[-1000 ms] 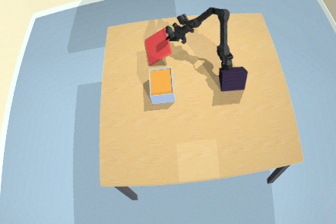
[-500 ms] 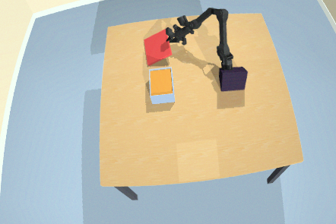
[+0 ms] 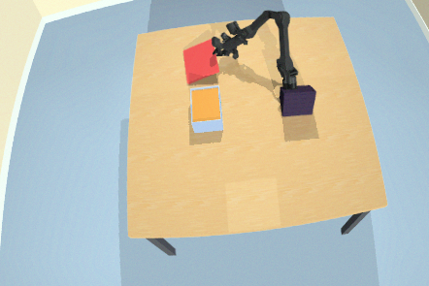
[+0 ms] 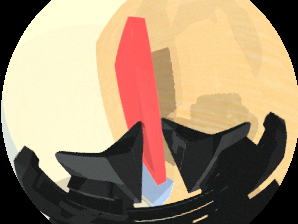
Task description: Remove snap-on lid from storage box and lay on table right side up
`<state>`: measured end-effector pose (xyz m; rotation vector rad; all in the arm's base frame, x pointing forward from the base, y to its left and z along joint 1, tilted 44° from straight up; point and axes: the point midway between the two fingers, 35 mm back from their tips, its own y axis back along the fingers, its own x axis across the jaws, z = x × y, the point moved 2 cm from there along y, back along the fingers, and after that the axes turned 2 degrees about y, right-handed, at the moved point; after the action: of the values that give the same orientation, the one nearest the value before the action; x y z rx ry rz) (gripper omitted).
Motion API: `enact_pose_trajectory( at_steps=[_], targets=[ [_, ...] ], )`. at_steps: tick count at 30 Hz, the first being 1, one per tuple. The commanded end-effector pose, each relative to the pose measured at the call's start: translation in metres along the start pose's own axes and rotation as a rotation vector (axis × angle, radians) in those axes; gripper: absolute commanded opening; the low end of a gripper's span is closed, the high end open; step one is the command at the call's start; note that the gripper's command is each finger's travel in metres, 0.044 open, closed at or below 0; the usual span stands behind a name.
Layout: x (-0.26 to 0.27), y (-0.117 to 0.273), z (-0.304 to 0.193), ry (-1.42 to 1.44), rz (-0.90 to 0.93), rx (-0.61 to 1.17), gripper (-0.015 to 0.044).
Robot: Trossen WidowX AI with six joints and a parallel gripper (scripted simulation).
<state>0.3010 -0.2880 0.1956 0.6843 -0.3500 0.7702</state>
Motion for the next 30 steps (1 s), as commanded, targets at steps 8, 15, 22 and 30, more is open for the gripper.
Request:
enact_pose_trajectory(
  at_steps=[8, 15, 22, 30],
  targets=[
    [0.003, 0.001, 0.003, -0.006, -0.02, 0.017, 0.0275],
    [-0.007, 0.009, -0.002, -0.006, -0.02, 0.017, 0.0432],
    [-0.016, 0.02, -0.002, -0.005, -0.021, 0.017, 0.044],
    [-0.026, 0.032, -0.003, -0.004, -0.022, 0.018, 0.044]
  ],
)
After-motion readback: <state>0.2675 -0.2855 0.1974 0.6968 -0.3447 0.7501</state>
